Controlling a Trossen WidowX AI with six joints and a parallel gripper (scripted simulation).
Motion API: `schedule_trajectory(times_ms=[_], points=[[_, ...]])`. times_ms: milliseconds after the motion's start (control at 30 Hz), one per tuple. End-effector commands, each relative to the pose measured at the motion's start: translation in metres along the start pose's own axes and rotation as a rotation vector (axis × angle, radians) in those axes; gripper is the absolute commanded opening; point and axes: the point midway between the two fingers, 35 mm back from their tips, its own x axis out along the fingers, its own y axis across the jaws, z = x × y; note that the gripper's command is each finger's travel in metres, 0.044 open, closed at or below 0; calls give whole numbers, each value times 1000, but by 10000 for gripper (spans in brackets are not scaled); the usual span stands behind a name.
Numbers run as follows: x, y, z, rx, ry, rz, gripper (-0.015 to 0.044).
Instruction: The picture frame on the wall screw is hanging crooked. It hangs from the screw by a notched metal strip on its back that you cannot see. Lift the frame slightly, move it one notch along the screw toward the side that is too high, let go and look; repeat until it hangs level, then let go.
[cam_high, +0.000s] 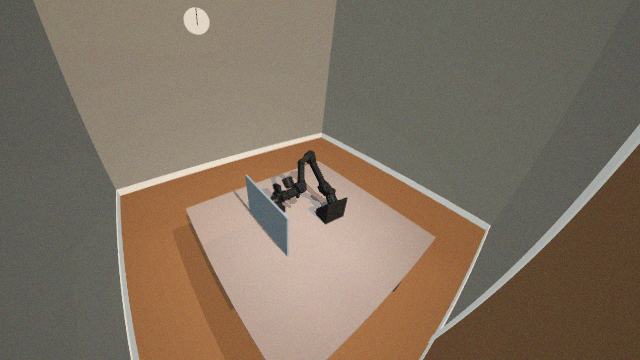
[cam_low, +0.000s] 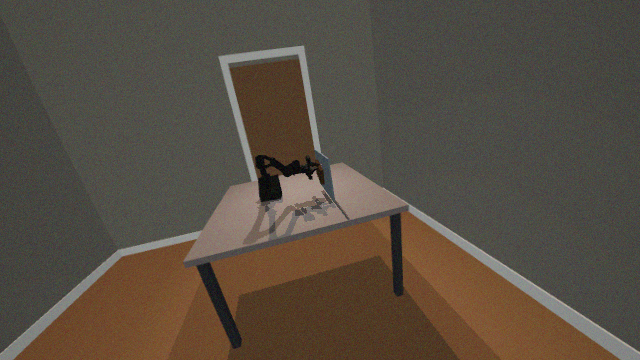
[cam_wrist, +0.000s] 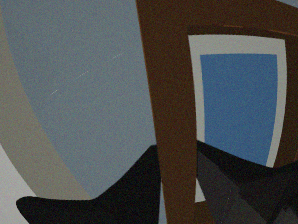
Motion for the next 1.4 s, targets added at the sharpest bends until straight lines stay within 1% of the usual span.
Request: schedule_trajectory(times_ms=[0,1367], points=[[0,7,0,-1,2,18,0],[0,9,0,-1,2,18,0]])
